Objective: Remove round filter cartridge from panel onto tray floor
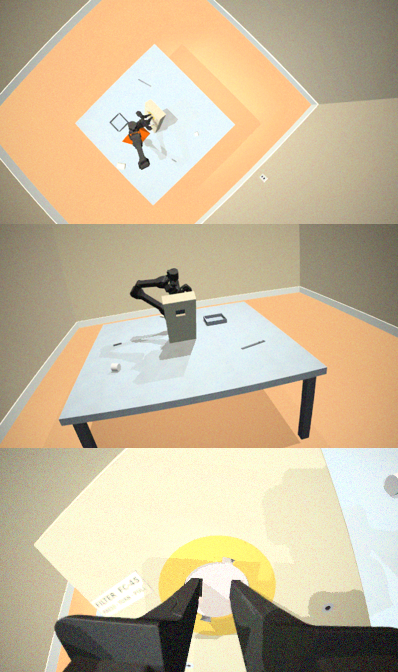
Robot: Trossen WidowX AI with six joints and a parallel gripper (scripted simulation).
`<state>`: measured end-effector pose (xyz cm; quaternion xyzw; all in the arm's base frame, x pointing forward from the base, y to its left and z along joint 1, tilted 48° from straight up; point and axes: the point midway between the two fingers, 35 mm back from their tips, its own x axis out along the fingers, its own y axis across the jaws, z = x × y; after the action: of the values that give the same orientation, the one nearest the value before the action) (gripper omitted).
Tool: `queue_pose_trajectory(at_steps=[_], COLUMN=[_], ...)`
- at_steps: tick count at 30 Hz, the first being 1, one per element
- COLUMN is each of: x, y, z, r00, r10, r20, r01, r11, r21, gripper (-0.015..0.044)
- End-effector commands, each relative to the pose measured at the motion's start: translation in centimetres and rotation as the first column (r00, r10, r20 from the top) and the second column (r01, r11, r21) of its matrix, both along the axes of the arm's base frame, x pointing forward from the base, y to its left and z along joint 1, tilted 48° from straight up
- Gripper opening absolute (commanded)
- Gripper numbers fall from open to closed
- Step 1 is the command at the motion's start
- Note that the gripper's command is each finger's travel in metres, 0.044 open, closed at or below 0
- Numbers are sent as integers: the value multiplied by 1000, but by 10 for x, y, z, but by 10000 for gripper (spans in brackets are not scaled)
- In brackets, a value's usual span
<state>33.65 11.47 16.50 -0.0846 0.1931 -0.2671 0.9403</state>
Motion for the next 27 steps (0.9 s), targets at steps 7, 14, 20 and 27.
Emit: queue_pose_trajectory(at_steps=[7,14,20,27], x=[10,12,14,16], y=[-10,-12,-13,-14], z=[-6,-7,-7,-8], r00=[1000,1000,1000,1000], r10=[-15,-15,-15,-15], r20=[-15,-15,-14,-14], r01=[15,15,15,15], r11=[1000,1000,1000,1000], r21=[17,17,17,17], gripper=[105,105,105,105])
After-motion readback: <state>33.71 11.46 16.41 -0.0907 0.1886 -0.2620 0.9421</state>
